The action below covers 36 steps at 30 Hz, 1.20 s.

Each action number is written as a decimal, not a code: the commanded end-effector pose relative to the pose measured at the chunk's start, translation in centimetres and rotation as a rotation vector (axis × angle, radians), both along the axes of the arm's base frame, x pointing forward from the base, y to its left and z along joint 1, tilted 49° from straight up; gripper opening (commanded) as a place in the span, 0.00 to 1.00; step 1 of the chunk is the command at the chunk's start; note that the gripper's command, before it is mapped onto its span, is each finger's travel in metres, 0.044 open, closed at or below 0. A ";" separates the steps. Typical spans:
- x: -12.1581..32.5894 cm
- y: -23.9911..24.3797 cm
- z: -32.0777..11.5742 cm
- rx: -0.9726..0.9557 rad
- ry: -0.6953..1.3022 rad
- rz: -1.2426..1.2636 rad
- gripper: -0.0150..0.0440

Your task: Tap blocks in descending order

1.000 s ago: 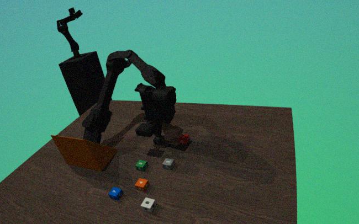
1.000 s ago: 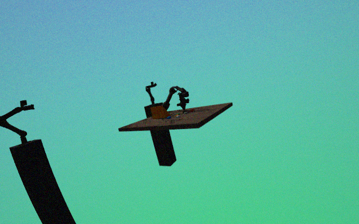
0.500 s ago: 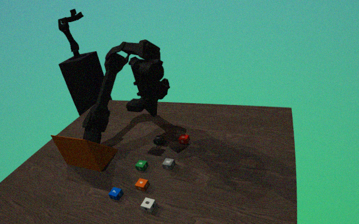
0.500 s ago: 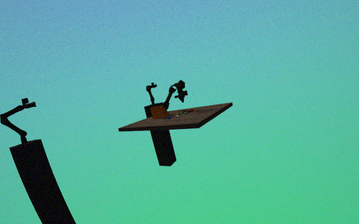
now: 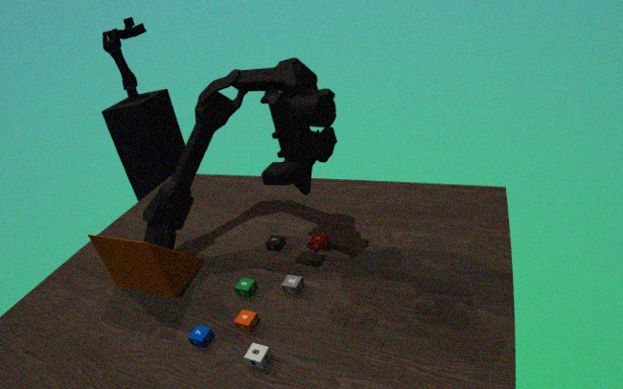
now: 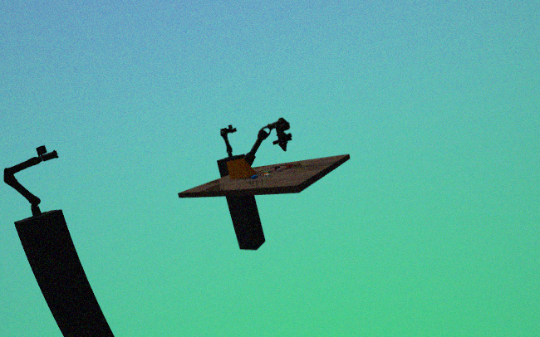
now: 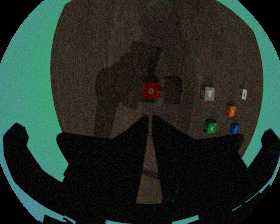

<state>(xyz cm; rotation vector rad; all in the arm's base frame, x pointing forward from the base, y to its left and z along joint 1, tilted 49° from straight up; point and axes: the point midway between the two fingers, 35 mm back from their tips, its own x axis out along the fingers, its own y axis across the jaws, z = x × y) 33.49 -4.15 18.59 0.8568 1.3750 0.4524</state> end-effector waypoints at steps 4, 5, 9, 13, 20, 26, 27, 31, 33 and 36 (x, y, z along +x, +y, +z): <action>1.4 1.0 -0.8 0.007 0.009 0.010 0.29; 1.7 1.9 -1.7 0.005 0.005 0.023 0.29; 2.3 6.0 -5.1 0.004 -0.012 0.075 0.29; 2.3 6.2 -5.3 0.005 -0.012 0.078 0.29; 2.5 6.9 -5.8 0.004 -0.012 0.078 0.29; 2.6 7.6 -6.5 0.005 -0.013 0.078 0.29; 2.6 7.7 -6.6 0.005 -0.013 0.078 0.29; 2.7 8.2 -7.0 0.005 -0.013 0.078 0.29; 2.7 8.4 -7.1 0.006 -0.013 0.078 0.29; 2.7 8.5 -7.2 0.006 -0.013 0.078 0.29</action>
